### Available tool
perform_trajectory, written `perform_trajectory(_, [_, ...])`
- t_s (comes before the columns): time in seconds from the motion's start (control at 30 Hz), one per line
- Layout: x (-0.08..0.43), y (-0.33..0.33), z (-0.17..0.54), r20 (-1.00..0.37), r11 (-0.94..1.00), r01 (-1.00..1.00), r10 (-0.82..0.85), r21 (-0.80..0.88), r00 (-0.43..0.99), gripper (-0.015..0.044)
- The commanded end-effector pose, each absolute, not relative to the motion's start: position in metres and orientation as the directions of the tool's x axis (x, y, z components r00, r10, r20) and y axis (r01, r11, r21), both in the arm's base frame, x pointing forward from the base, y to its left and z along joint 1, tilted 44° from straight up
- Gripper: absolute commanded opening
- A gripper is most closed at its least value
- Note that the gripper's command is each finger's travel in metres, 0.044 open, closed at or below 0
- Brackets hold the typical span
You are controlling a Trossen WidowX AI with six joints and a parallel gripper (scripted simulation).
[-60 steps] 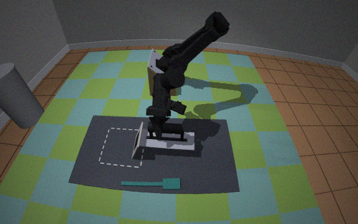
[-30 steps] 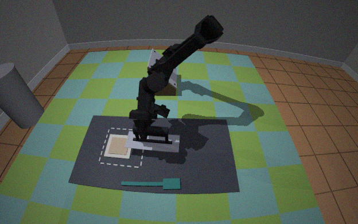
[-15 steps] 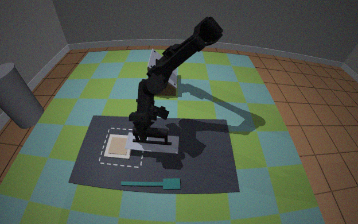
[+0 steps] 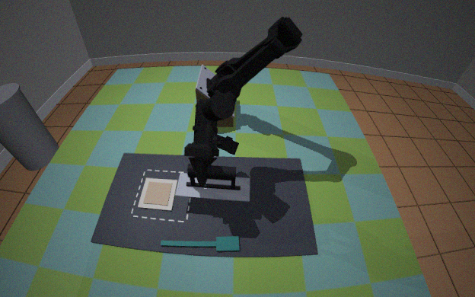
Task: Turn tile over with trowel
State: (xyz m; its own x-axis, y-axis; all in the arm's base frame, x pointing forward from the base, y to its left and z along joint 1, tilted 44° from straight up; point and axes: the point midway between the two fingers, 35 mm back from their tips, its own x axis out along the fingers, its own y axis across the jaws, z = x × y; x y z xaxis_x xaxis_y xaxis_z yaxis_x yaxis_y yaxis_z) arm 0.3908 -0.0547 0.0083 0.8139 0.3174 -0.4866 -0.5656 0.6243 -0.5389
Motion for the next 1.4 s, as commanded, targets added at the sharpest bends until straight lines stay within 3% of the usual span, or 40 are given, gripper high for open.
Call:
perform_trajectory(0.0, [0.395, -0.057, 0.024, -0.476, 0.629, -0.548, 0.303, -0.551, 0.826, 0.0000])
perform_trajectory(0.57, [0.390, -0.043, 0.069, -0.475, 0.630, -0.548, 0.304, -0.550, 0.826, 0.0000])
perform_trajectory(1.37, [0.390, -0.043, 0.069, -0.475, 0.630, -0.548, 0.304, -0.550, 0.826, 0.0000])
